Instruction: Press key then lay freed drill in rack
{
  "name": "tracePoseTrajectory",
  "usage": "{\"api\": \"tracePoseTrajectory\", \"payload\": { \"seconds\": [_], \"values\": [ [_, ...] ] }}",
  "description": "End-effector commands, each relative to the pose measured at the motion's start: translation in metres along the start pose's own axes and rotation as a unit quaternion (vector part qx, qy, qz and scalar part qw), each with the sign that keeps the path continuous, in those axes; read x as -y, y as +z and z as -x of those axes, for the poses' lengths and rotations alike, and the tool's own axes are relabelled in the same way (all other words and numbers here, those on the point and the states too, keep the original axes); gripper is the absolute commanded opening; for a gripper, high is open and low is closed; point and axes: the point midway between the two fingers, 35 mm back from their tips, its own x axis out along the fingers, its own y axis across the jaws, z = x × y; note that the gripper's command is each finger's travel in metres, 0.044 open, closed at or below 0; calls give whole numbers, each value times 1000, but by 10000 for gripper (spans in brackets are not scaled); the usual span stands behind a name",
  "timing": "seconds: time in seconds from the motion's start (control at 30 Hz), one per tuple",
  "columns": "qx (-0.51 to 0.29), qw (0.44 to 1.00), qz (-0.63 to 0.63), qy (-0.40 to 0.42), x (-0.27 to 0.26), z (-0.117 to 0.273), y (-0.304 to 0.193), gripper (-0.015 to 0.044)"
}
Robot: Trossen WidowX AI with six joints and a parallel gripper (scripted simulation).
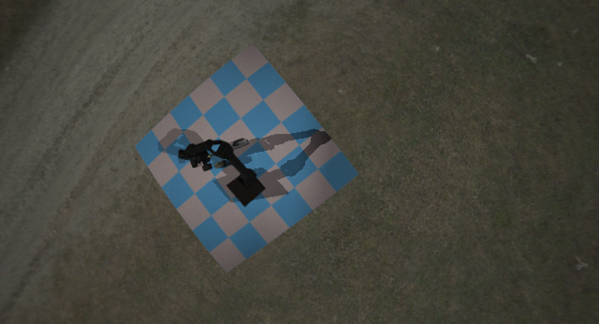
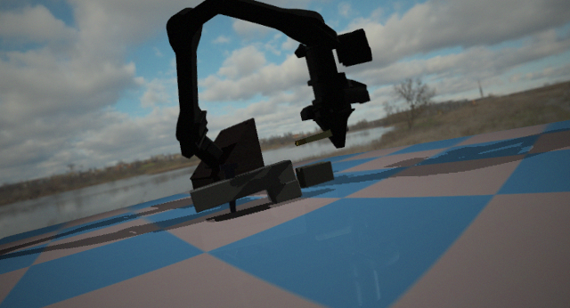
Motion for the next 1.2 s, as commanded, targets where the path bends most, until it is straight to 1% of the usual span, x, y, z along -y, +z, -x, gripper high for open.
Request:
{"api": "tracePoseTrajectory", "payload": {
  "seconds": [0.0, 1.17],
  "values": [
    [2, 1000, 0, 1, -8, -1, 2, 0],
    [3, 1000, 1, 2, -68, -8, 13, 0]
  ]
}}
